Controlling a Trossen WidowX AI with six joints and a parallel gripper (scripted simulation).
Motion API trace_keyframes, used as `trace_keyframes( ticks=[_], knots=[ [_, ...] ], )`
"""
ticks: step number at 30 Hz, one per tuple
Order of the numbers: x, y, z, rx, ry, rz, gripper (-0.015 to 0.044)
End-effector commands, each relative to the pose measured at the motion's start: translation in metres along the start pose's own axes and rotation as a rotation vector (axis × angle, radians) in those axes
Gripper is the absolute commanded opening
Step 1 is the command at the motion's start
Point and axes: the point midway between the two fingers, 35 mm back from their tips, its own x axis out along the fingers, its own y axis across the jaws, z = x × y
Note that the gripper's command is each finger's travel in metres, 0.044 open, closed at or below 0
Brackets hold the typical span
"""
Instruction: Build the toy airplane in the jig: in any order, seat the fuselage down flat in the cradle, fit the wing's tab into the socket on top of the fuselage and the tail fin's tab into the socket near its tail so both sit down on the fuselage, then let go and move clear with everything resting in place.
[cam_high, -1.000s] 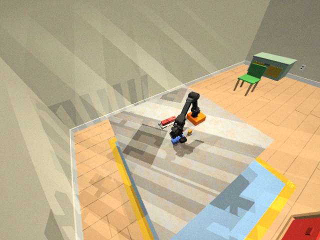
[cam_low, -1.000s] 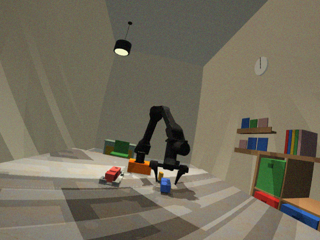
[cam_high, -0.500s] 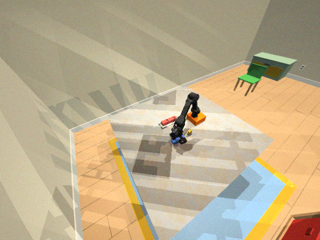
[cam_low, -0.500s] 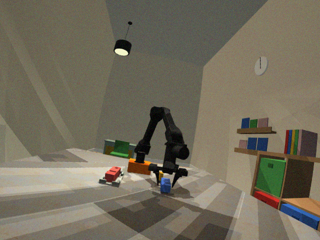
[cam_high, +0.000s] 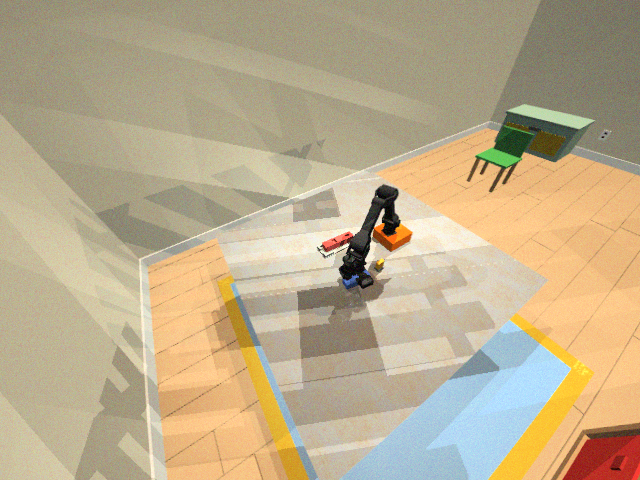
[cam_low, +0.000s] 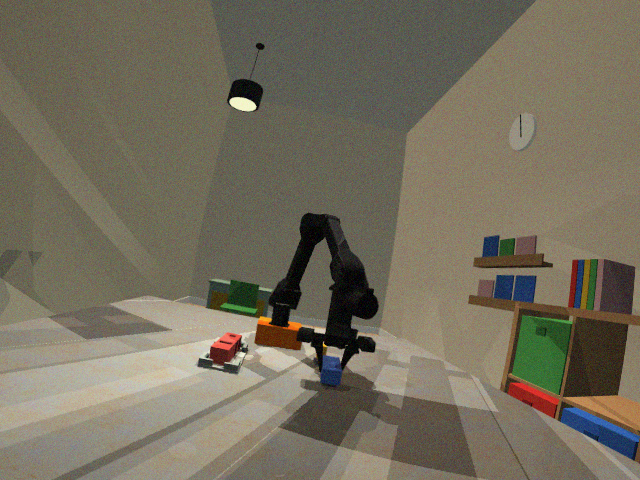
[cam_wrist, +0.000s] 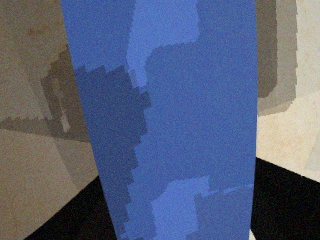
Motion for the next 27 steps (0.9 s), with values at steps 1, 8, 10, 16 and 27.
trace_keyframes(
  ticks=[1,8,10,16,27],
  knots=[
    [-0.010,0.000,0.008,0.005,-0.038,0.005,0.0000],
    [-0.025,0.001,0.012,0.006,-0.049,0.007,0.0000],
    [-0.031,0.001,0.012,0.006,-0.046,0.007,0.0000],
    [-0.049,0.002,0.012,0.005,-0.037,0.005,0.0000],
    [-0.083,0.003,0.009,0.004,-0.020,0.002,0.0000]
  ],
)
